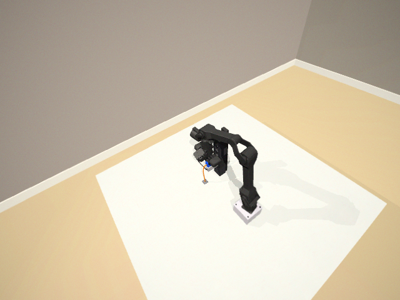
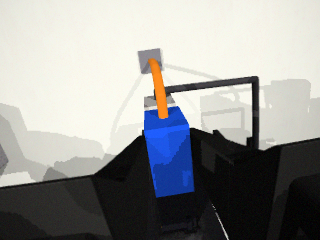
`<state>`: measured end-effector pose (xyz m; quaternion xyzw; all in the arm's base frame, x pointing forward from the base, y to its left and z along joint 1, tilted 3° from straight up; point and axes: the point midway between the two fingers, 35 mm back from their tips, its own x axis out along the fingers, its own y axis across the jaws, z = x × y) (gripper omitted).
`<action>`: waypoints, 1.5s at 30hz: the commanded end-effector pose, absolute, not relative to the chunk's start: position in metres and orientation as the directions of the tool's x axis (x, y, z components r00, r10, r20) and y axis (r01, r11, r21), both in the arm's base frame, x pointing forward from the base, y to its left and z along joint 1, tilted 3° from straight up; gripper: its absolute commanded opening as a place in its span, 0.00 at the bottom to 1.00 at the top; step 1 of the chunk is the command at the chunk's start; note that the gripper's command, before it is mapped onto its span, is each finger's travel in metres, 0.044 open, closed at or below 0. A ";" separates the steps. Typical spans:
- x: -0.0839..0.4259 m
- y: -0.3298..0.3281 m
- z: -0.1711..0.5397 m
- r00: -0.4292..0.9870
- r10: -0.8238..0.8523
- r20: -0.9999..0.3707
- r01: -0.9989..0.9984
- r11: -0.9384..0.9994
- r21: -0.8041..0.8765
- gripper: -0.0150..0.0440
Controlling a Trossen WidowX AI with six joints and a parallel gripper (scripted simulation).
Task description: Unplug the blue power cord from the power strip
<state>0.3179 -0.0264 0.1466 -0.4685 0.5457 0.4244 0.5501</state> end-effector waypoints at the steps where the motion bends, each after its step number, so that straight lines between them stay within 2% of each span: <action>1: 0.320 -0.020 0.147 0.046 -0.042 -0.998 -0.978 0.201 -0.054 0.25; 30: 0.327 0.026 0.148 0.045 -0.039 -0.998 -0.979 0.198 -0.052 0.25; 45: 0.326 0.017 0.147 0.044 -0.042 -0.998 -0.979 0.196 -0.052 0.92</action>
